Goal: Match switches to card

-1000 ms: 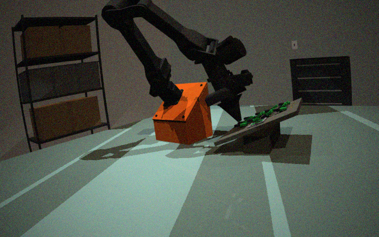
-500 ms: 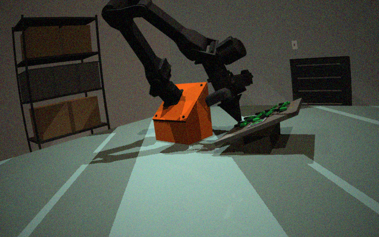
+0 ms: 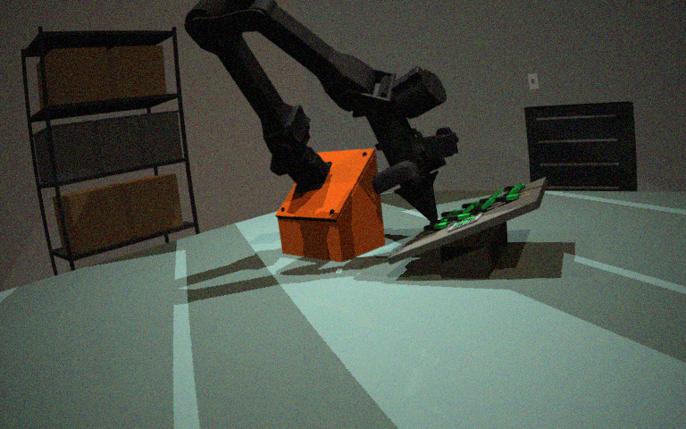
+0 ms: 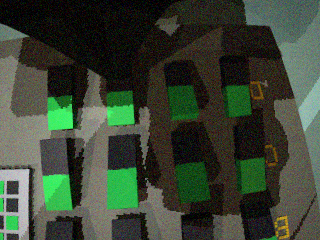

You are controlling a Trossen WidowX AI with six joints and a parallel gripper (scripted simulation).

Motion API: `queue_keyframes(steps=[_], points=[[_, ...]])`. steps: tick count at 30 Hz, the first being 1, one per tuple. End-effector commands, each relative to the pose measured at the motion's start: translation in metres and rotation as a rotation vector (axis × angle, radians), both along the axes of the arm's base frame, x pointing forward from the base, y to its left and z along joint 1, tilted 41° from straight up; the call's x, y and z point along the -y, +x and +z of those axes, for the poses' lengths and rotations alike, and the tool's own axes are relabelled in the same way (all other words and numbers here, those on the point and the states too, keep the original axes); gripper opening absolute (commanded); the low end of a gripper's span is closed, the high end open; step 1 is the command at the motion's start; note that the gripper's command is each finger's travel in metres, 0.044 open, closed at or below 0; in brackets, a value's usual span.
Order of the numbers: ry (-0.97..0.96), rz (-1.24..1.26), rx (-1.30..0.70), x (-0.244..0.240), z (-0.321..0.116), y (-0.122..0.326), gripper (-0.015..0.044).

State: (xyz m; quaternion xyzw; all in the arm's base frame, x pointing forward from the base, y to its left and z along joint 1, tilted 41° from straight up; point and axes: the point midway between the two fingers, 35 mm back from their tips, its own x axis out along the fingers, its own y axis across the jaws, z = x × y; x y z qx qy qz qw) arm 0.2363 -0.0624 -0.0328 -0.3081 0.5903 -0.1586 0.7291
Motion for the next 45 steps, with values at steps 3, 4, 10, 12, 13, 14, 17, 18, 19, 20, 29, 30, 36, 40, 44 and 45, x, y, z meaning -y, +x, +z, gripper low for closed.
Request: queue_keyframes(steps=[3, 4, 10, 12, 13, 14, 17, 18, 19, 20, 29, 30, 36, 40, 44, 45], points=[[0.003, 0.003, 0.000, 0.000, -0.001, 0.000, 0.0000], [0.003, 0.003, 0.000, 0.000, -0.001, 0.001, 0.0000], [0.003, 0.003, 0.000, 0.001, -0.002, 0.001, 0.0000], [0.003, 0.003, 0.000, 0.001, -0.002, 0.001, 0.0000], [0.003, 0.003, 0.000, 0.001, -0.002, 0.001, 0.0000], [0.003, 0.003, 0.000, 0.001, -0.002, 0.001, 0.0000], [0.003, 0.003, 0.000, 0.001, -0.003, 0.001, 0.0000], [0.003, 0.003, 0.000, 0.001, -0.003, 0.001, 0.0000], [0.003, 0.003, 0.000, 0.001, -0.003, 0.001, 0.0000], [0.003, 0.003, 0.000, 0.001, -0.003, 0.001, 0.0000], [0.007, -0.008, -0.014, -0.023, 0.024, -0.004, 0.0000], [0.006, -0.011, -0.017, -0.030, 0.033, -0.007, 0.0000], [0.002, -0.014, -0.021, -0.038, 0.047, -0.013, 0.0000], [0.003, -0.012, -0.022, -0.042, 0.048, -0.005, 0.0000], [0.004, -0.013, -0.019, -0.063, 0.050, 0.035, 0.0000], [0.004, -0.013, -0.018, -0.068, 0.049, 0.044, 0.0000]])
